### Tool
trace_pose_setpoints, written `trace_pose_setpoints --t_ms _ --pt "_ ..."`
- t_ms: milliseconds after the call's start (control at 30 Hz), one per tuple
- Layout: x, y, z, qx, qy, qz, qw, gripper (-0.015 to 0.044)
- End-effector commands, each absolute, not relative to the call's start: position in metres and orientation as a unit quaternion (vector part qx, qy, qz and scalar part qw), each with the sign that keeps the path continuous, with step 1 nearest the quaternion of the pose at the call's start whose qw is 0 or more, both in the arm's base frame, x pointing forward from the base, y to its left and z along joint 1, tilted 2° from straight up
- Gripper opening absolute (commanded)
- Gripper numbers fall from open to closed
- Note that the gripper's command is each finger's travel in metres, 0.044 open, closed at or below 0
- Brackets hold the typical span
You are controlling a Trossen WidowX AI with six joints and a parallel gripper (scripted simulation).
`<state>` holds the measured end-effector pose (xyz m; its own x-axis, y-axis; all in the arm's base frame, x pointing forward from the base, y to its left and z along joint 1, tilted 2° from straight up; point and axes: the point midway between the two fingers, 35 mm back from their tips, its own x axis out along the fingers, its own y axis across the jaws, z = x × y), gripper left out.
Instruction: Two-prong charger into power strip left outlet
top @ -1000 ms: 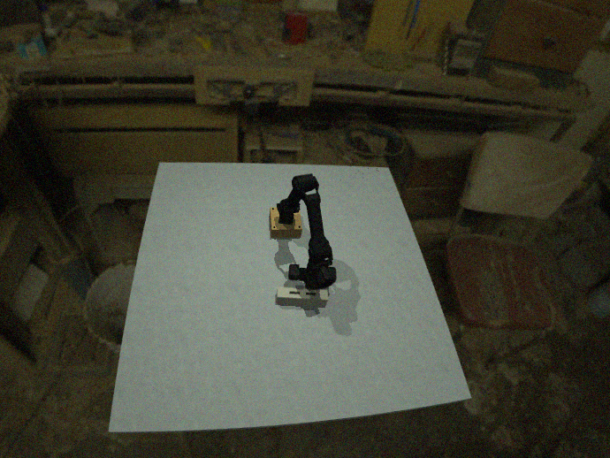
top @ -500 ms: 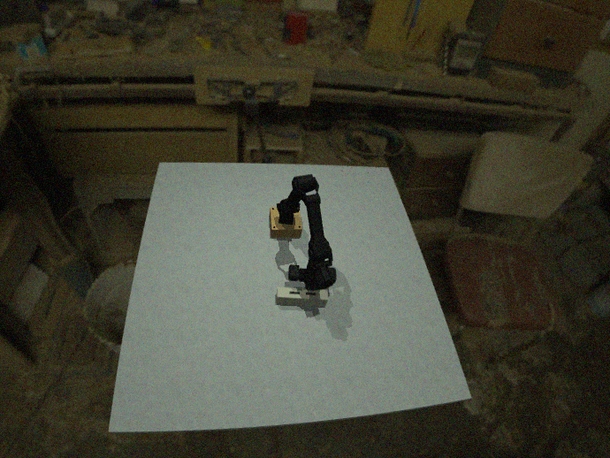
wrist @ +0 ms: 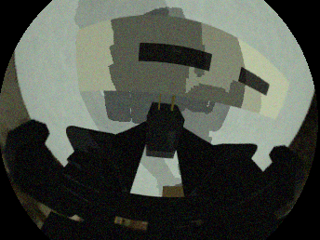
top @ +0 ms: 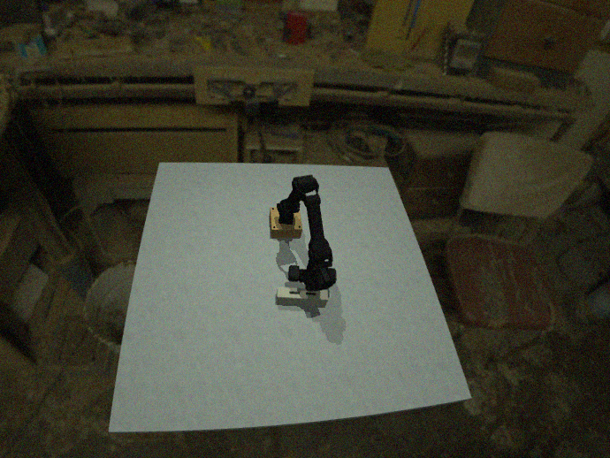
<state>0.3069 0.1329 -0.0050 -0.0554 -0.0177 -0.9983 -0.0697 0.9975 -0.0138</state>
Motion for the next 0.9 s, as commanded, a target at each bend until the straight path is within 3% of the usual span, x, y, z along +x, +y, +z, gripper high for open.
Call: trace_pose_setpoints --t_ms 0,867 --pt "0.3086 0.1323 -0.0045 -0.033 0.725 0.019 0.687 0.0" --pt "0.3123 0.1324 -0.0046 -0.033 0.725 0.019 0.687 0.0"
